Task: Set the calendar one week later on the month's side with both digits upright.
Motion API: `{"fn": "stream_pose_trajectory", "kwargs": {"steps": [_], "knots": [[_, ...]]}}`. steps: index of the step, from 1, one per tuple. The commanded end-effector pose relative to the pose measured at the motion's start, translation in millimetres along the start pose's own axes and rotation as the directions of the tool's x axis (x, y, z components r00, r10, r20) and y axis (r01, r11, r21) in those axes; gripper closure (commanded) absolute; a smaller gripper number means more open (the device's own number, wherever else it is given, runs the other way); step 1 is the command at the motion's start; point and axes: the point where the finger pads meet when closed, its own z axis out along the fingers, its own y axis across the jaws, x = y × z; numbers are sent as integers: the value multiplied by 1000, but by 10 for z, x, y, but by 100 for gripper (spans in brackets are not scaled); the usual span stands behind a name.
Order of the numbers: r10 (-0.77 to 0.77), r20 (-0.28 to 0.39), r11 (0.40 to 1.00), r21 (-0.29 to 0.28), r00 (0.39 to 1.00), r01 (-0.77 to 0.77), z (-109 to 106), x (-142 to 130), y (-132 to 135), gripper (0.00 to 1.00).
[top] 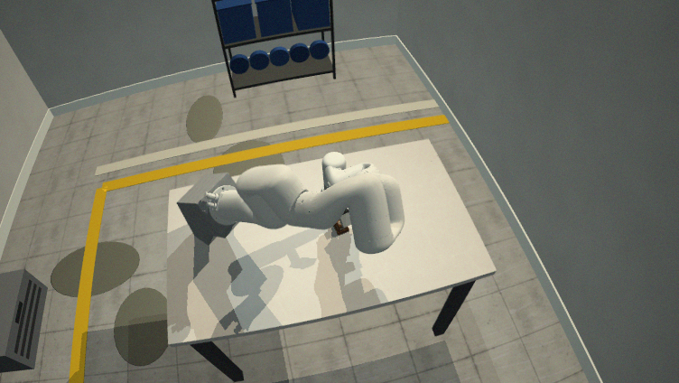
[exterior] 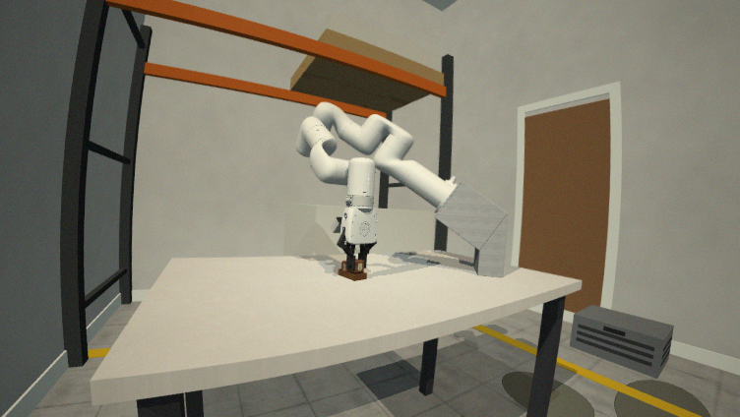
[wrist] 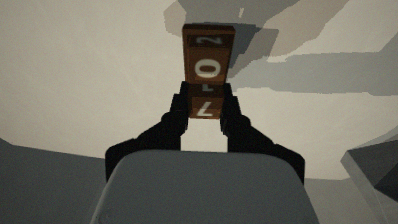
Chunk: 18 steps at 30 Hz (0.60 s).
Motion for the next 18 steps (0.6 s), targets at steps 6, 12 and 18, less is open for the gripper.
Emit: {"fn": "stream_pose_trajectory", "kwargs": {"steps": [6,12,18], "knots": [[-1,2,1000,2,1000,1,10,-8,-7,71],[-1,2,1000,2,1000,1,32,-8,-7,71],[-1,2,1000,2,1000,1,56,-8,-7,71]]}}
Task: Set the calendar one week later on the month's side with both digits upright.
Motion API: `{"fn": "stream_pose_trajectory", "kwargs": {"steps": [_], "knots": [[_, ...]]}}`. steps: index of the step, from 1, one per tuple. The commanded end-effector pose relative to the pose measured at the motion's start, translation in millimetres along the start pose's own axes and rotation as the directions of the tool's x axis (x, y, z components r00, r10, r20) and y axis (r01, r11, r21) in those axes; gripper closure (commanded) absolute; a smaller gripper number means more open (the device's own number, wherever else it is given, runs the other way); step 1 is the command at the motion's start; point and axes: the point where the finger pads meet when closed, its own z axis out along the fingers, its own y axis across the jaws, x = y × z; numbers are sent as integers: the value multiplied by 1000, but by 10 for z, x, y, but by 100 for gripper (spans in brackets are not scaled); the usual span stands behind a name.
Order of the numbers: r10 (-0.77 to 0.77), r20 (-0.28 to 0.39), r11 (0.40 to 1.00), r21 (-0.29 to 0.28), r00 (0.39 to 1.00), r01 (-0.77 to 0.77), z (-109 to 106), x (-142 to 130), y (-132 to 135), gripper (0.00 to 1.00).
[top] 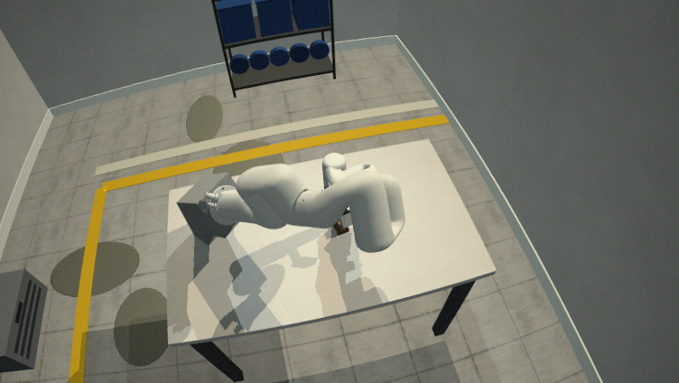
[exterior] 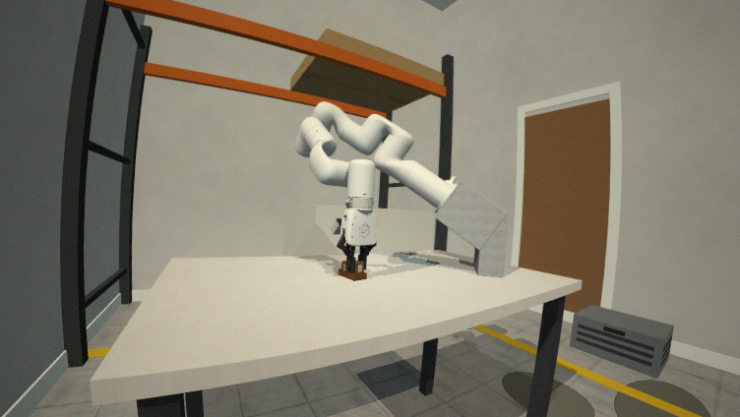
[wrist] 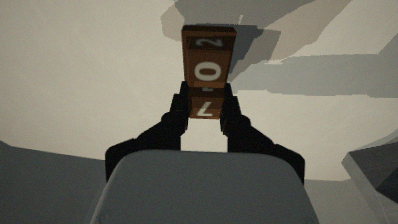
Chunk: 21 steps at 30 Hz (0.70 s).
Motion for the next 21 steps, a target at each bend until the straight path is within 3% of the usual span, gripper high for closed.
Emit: {"fn": "stream_pose_trajectory", "kwargs": {"steps": [1,21], "knots": [[-1,2,1000,2,1000,1,16,-8,-6,71],[-1,2,1000,2,1000,1,47,-8,-6,71]]}}
